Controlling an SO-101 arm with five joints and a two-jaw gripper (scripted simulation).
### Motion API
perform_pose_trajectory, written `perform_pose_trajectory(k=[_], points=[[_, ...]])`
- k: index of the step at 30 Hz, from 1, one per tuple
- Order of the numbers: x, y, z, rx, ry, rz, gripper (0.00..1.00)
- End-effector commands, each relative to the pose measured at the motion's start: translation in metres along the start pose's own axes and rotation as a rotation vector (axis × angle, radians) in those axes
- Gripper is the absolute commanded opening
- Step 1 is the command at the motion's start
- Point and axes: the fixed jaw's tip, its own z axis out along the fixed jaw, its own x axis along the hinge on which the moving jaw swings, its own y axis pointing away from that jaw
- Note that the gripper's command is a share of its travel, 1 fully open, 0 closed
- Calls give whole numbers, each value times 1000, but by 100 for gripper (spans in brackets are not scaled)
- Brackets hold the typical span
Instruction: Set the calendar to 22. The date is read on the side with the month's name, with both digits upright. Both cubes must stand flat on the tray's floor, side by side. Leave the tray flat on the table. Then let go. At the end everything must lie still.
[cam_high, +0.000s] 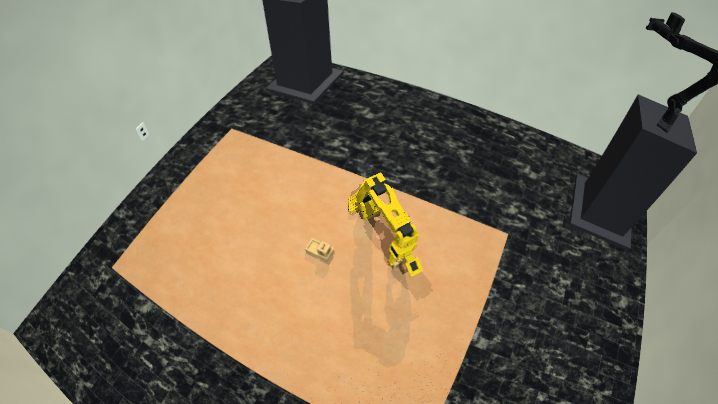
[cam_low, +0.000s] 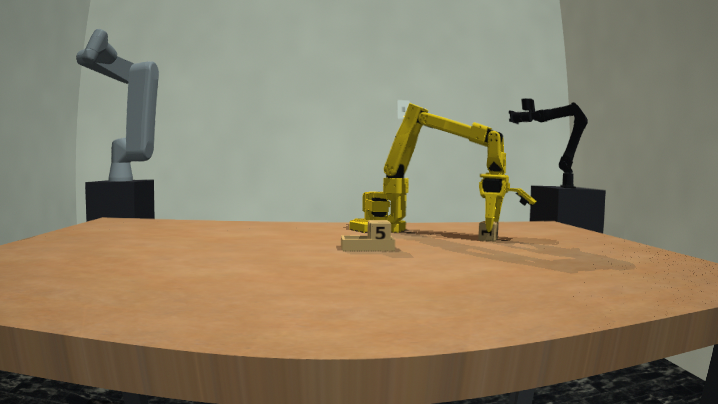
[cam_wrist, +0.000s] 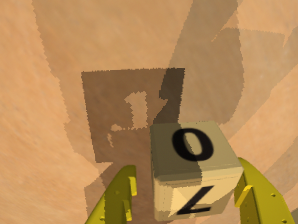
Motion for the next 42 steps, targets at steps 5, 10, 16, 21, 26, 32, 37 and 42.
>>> perform_pose_trajectory(k=[5, 10, 16, 21, 26, 32, 37, 42], points=[[-3, -3, -4, -3, -27, -2, 21], [-3, -5, -4, -2, -27, -2, 19], [-3, -5, -4, -2, -27, -2, 17], [-3, -5, -4, -2, -27, -2, 17], [-3, -5, -4, -2, -27, -2, 15], [-3, -5, -4, -2, -27, -2, 4], [-3, -5, -4, -2, -27, -2, 0], [-3, -5, -4, -2, -27, -2, 0]])
